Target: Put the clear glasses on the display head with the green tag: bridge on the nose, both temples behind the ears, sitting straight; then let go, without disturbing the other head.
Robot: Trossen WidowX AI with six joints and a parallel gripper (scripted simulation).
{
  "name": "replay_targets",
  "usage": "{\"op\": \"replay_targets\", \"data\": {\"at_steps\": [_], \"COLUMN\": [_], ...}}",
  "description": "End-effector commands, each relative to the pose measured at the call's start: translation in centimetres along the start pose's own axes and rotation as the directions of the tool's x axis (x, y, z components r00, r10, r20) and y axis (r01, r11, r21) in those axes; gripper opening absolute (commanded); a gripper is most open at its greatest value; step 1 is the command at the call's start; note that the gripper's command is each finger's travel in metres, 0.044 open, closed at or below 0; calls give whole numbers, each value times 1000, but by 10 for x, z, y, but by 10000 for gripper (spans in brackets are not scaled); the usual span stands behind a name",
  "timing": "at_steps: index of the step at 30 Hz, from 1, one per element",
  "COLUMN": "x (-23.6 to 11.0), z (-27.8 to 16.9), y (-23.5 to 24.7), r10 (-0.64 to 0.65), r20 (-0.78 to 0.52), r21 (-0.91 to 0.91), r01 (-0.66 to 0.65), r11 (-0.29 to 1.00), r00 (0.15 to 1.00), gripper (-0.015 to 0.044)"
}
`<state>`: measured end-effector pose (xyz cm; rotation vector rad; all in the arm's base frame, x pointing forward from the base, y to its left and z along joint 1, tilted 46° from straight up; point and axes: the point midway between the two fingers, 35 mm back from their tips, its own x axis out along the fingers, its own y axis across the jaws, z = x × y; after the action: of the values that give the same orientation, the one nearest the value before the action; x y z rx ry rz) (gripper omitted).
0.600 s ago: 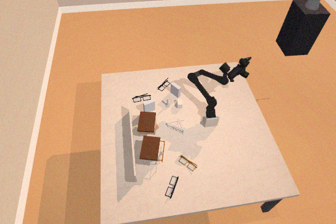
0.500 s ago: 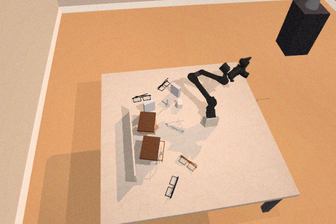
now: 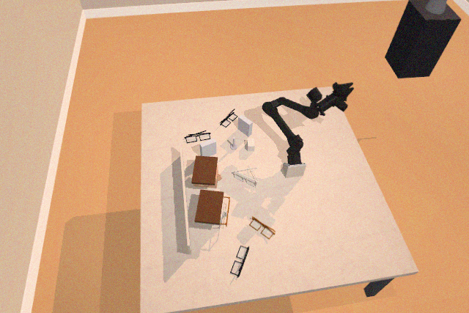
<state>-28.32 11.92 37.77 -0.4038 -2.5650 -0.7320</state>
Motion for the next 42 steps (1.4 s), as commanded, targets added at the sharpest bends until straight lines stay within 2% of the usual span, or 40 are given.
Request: {"op": "replay_targets", "data": {"at_steps": [1,4,7,11,15,19,23,29,34,38,42], "x": [-5,-19,-41,-83,-137,-199,-266,-367,-447,-499,-540], "z": [32,66,97,130,154,167,169,152,123,95,63], "y": [34,69,104,148,186,215,234,238,219,191,153], "r10": [108,217,325,455,555,614,624,540,387,219,6], "r20": [142,292,428,579,691,758,781,742,656,571,473], "r21": [-140,-290,-428,-572,-651,-652,-576,-345,-106,101,330], "r01": [-88,-130,-128,-59,64,213,349,465,429,332,183], "r11": [986,948,895,818,756,728,739,815,897,938,926], "r00": [984,932,843,677,464,220,-34,-397,-648,-792,-881], "gripper": [151,72,0,0,0,0,0,0,0,0,0]}}
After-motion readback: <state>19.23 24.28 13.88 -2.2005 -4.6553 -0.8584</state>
